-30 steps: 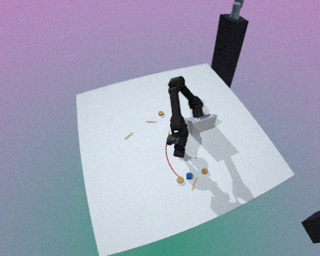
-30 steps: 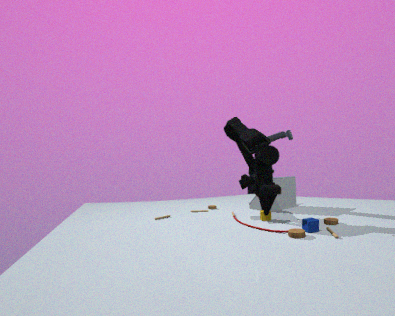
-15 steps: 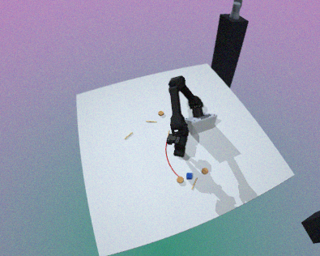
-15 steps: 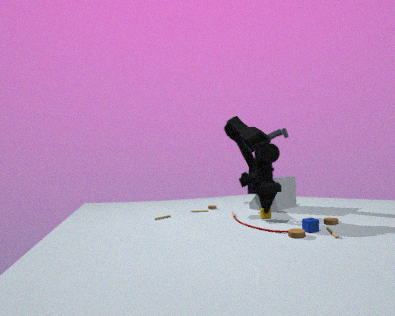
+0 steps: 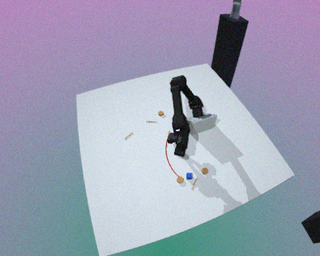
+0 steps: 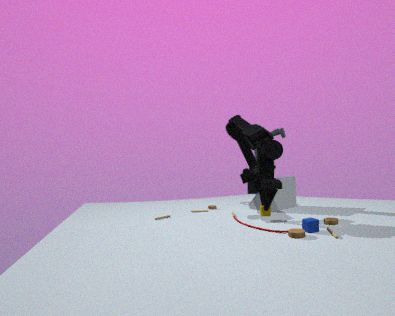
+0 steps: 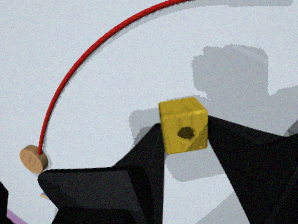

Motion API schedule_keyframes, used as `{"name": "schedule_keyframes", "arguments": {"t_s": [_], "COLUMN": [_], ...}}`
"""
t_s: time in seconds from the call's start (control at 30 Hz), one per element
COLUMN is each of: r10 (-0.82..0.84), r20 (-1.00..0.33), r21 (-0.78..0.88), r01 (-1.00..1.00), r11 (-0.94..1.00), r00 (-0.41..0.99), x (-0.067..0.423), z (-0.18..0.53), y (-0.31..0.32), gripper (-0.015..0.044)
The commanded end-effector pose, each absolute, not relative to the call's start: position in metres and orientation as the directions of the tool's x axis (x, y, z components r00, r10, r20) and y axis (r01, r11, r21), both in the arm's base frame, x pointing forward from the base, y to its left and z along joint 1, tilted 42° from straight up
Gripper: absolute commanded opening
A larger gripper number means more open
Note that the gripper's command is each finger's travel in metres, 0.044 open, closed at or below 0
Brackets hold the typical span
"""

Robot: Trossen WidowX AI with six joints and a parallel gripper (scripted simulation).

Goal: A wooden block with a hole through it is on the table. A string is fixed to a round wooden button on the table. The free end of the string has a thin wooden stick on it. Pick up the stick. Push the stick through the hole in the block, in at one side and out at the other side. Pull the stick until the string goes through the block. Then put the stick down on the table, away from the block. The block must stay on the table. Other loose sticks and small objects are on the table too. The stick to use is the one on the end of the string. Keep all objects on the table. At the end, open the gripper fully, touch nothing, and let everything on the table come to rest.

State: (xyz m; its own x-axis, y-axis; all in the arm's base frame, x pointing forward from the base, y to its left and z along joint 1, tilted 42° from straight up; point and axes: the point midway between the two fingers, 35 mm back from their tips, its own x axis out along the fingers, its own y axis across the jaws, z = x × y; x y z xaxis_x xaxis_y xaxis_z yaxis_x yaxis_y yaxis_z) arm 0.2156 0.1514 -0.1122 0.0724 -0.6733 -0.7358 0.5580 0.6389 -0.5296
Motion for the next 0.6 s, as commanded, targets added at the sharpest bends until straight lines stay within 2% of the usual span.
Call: {"name": "schedule_keyframes", "arguments": {"t_s": [0.0,0.57], "r10": [-0.705,-0.759], "r20": [-0.695,-0.556], "r21": [-0.535,-0.534], "r01": [0.554,0.553], "r11": [0.638,0.639], "r00": [0.141,0.340], "x": [0.209,0.197], "z": [-0.116,-0.125], "y": [0.152,0.155], "gripper": [0.0000,0.0000]}}
